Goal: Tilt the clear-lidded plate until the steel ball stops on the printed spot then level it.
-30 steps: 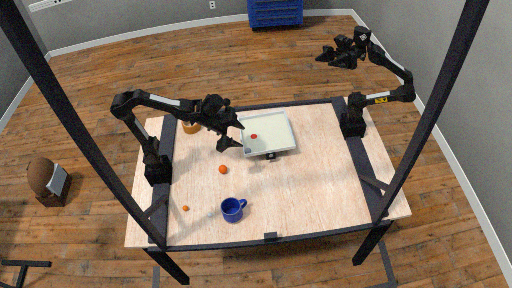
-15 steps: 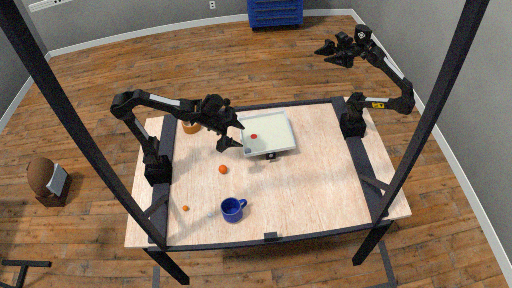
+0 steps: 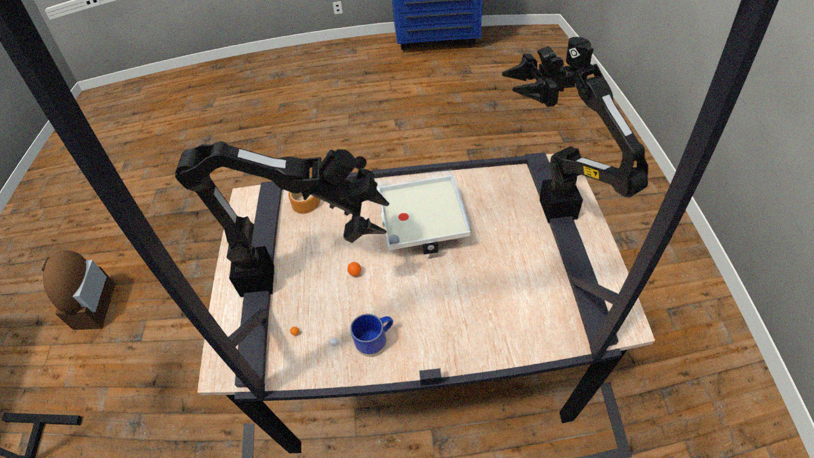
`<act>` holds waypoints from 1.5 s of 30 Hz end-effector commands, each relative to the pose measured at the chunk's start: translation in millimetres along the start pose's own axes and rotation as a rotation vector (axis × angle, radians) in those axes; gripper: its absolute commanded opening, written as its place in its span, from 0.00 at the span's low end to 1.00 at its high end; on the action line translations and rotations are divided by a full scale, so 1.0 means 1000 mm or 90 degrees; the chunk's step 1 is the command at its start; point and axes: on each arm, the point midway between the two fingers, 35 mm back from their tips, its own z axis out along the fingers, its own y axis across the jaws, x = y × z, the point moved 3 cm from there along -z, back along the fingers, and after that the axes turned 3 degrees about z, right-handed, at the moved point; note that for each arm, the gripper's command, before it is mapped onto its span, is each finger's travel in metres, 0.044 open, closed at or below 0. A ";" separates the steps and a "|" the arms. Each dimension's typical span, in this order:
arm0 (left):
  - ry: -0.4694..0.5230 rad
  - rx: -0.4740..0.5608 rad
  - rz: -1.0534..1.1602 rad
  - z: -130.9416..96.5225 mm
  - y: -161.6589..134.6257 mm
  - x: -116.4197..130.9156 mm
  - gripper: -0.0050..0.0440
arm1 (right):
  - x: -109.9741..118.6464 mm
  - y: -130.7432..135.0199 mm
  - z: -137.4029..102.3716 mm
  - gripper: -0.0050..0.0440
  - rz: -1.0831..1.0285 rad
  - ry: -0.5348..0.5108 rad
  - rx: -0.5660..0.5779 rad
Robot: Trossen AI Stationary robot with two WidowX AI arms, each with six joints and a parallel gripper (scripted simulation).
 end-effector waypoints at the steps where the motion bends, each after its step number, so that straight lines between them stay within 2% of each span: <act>1: -0.019 -0.004 0.002 -0.005 0.002 -0.009 0.92 | -0.003 -0.007 -0.006 0.92 -0.031 -0.003 0.021; 14: -0.019 -0.004 0.001 -0.005 0.002 -0.010 0.92 | -0.003 -0.010 -0.009 0.92 -0.043 -0.004 0.036; 21: 0.002 -0.016 -0.021 -0.001 0.014 -0.013 0.92 | -0.003 -0.010 -0.009 0.92 -0.043 -0.004 0.036; 26: 0.048 -0.035 -0.064 0.004 0.037 -0.016 0.92 | -0.003 -0.010 -0.009 0.92 -0.043 -0.004 0.036; 28: 0.048 -0.035 -0.064 0.004 0.037 -0.016 0.92 | -0.003 -0.010 -0.009 0.92 -0.043 -0.004 0.036; 43: 0.242 -0.115 -0.271 0.014 0.142 -0.004 0.92 | -0.003 -0.010 -0.009 0.92 -0.043 -0.004 0.036; 45: 0.242 -0.115 -0.271 0.014 0.142 -0.004 0.92 | -0.003 -0.010 -0.009 0.92 -0.043 -0.004 0.036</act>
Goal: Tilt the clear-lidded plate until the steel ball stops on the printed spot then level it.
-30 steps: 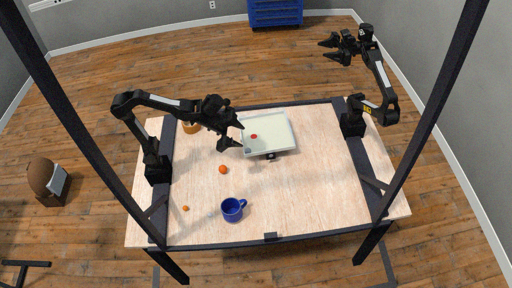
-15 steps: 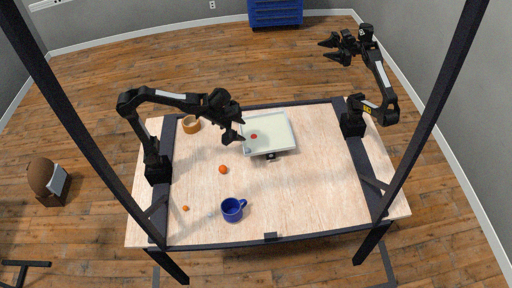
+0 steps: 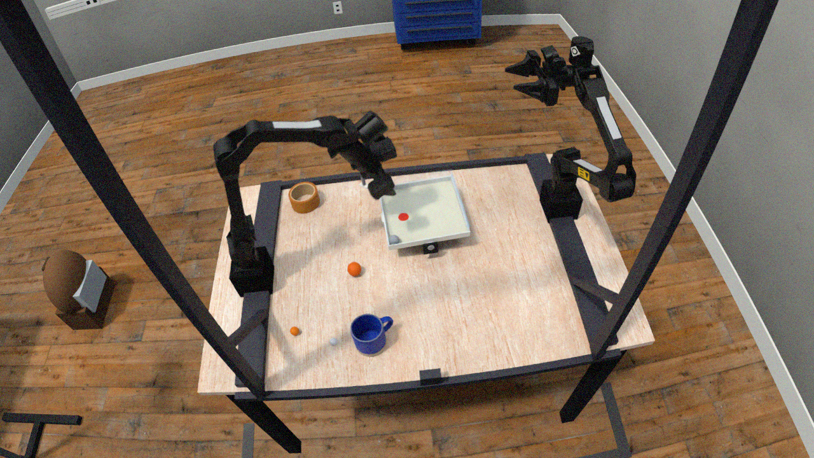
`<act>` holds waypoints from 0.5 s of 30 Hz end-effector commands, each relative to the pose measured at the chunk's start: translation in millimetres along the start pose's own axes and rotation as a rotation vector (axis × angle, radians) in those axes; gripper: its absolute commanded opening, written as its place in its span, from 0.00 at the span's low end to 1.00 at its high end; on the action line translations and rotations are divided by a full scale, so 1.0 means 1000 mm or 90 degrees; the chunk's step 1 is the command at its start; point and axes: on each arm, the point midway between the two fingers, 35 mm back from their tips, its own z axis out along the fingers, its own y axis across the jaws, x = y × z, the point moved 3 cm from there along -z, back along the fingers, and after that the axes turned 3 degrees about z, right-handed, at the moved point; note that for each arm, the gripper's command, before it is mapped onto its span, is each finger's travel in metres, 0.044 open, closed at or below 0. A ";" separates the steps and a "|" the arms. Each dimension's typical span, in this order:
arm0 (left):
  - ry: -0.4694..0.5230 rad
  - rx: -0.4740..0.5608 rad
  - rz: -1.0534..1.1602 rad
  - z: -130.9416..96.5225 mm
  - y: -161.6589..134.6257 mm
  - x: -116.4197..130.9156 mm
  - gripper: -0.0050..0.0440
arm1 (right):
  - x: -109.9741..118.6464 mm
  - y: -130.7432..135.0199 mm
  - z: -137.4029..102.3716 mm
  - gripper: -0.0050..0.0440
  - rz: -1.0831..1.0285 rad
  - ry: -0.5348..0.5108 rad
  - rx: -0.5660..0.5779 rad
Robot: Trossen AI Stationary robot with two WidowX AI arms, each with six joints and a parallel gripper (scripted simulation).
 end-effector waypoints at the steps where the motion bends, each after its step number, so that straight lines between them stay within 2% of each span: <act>1: 0.024 -0.012 -0.039 -0.007 0.019 -0.016 0.92 | -0.002 -0.002 0.000 0.92 -0.002 0.000 0.001; 15: 0.188 -0.067 -0.234 0.000 0.114 -0.008 0.92 | -0.002 -0.002 0.000 0.92 -0.002 0.000 0.001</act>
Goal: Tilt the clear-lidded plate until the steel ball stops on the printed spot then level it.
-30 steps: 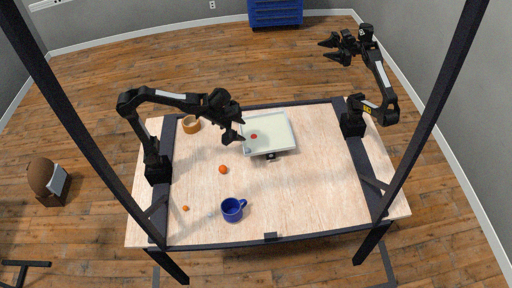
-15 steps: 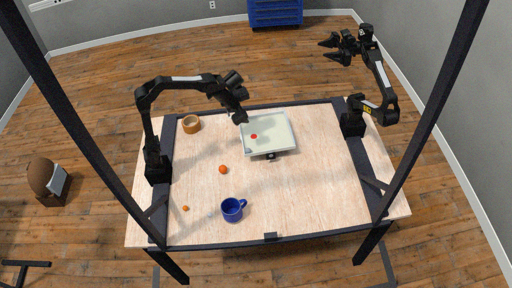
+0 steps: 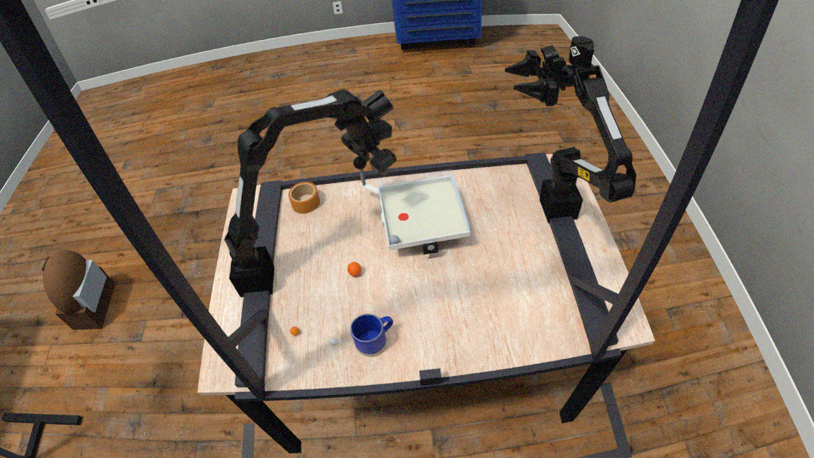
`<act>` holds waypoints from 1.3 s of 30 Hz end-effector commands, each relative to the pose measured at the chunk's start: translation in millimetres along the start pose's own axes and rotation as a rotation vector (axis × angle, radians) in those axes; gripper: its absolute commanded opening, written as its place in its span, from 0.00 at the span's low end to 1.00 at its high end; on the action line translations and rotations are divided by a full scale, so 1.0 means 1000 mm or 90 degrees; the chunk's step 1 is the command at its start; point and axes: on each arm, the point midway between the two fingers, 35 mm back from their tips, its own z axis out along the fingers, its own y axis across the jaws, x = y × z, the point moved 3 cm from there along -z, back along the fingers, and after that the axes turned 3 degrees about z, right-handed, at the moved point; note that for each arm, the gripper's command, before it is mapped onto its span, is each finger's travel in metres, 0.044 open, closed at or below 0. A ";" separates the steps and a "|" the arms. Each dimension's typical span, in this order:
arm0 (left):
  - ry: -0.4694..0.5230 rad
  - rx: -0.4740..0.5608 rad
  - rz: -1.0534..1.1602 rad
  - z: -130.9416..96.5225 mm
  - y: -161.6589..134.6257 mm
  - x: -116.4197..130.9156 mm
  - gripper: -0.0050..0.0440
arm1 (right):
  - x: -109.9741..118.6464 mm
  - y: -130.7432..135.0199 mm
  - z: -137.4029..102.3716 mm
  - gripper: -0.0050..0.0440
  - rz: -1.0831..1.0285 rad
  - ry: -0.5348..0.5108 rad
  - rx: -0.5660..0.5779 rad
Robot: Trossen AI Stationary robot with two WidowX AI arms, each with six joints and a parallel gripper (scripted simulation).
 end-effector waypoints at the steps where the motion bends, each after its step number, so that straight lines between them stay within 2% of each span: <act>1: 0.018 -0.013 -0.046 -0.010 0.022 -0.012 0.92 | -0.002 -0.002 0.000 0.92 -0.002 0.000 0.001; 11: 0.106 -0.033 -0.153 -0.005 0.073 -0.009 0.92 | -0.002 -0.002 0.000 0.92 -0.002 0.000 0.001; 22: 0.119 -0.032 -0.167 -0.007 0.079 -0.008 0.92 | -0.002 -0.002 0.000 0.92 -0.002 0.000 0.001; 23: 0.114 -0.032 -0.166 -0.010 0.079 -0.008 0.65 | -0.002 -0.002 0.000 0.92 -0.002 0.000 0.001; 39: 0.112 -0.033 -0.168 -0.010 0.081 -0.008 0.65 | -0.002 -0.002 0.000 0.92 -0.002 0.000 0.001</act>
